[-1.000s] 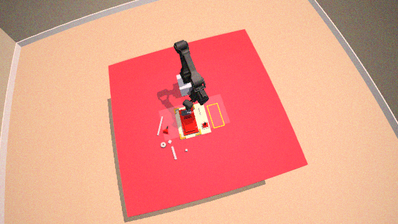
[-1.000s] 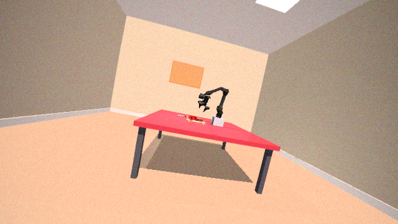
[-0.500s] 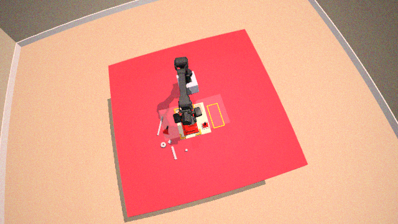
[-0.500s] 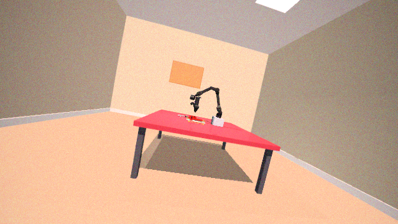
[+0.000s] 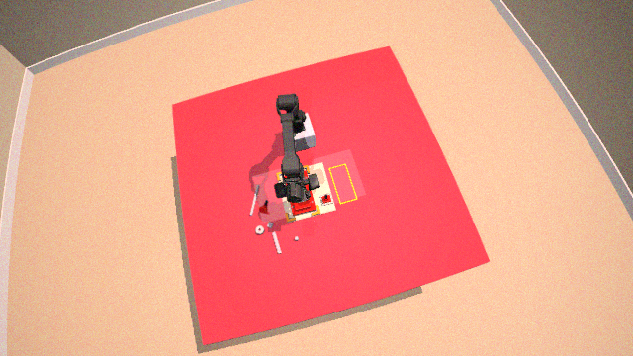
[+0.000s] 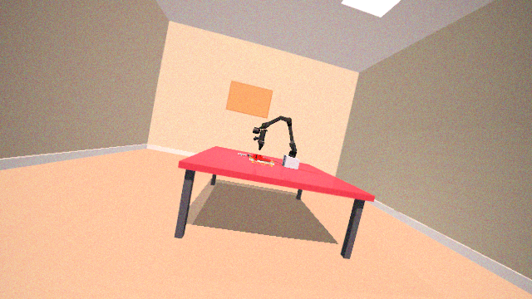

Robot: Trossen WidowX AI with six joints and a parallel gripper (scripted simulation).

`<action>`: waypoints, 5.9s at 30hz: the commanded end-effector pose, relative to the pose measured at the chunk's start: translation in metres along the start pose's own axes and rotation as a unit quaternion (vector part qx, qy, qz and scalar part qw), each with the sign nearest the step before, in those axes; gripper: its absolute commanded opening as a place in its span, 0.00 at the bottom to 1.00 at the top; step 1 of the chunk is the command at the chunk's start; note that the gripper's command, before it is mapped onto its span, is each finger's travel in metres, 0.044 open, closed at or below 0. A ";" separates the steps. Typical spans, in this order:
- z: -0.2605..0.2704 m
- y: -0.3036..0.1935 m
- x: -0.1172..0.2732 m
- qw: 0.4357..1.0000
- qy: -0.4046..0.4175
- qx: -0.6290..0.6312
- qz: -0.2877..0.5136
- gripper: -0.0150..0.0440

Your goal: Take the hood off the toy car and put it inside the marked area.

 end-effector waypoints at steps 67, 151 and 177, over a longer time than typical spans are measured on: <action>0.001 0.002 -0.047 1.000 0.002 -0.003 0.002 1.00; 0.000 0.003 -0.057 1.000 0.001 -0.001 -0.001 0.25; 0.000 0.003 -0.039 1.000 0.001 -0.001 -0.001 0.25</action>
Point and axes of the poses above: the point midway between the two fingers, 35 mm back from their tips, its own x axis back along the fingers, its own z axis across the jaws, y = z × x, the point moved 6 cm from there along x, back along the fingers, and after that the axes turned 1 degree about -x, right-handed, at the moved point
